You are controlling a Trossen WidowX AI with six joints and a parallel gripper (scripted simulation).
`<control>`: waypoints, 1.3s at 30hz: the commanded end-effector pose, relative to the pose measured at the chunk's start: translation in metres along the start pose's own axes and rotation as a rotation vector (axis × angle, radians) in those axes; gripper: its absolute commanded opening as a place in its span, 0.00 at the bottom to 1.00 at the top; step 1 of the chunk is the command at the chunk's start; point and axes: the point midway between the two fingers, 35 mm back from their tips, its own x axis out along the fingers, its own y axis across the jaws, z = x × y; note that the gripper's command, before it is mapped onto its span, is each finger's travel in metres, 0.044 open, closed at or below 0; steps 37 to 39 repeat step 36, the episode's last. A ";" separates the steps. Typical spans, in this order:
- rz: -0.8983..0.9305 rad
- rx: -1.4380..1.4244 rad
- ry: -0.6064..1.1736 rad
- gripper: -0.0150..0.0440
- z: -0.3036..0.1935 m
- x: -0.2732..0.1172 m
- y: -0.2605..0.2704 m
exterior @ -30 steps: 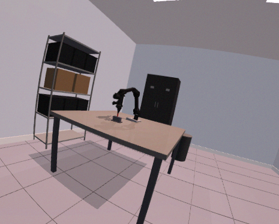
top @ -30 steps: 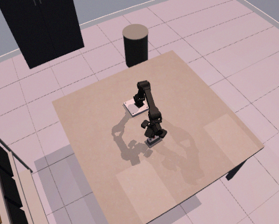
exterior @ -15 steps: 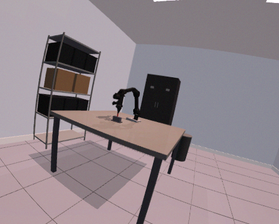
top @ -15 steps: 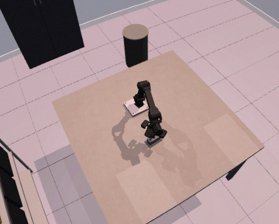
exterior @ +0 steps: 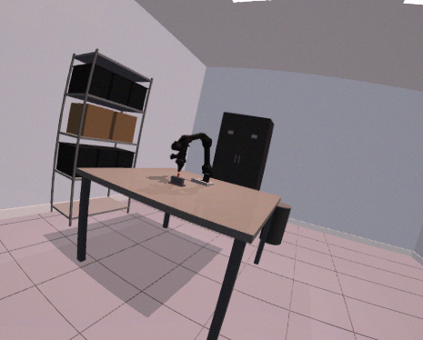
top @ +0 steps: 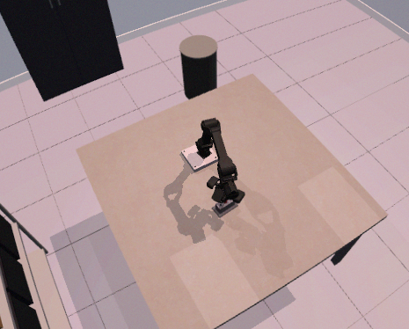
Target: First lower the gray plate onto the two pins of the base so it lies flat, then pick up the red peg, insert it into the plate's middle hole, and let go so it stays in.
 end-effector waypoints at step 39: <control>-0.009 -0.005 0.003 0.51 0.000 -0.023 0.003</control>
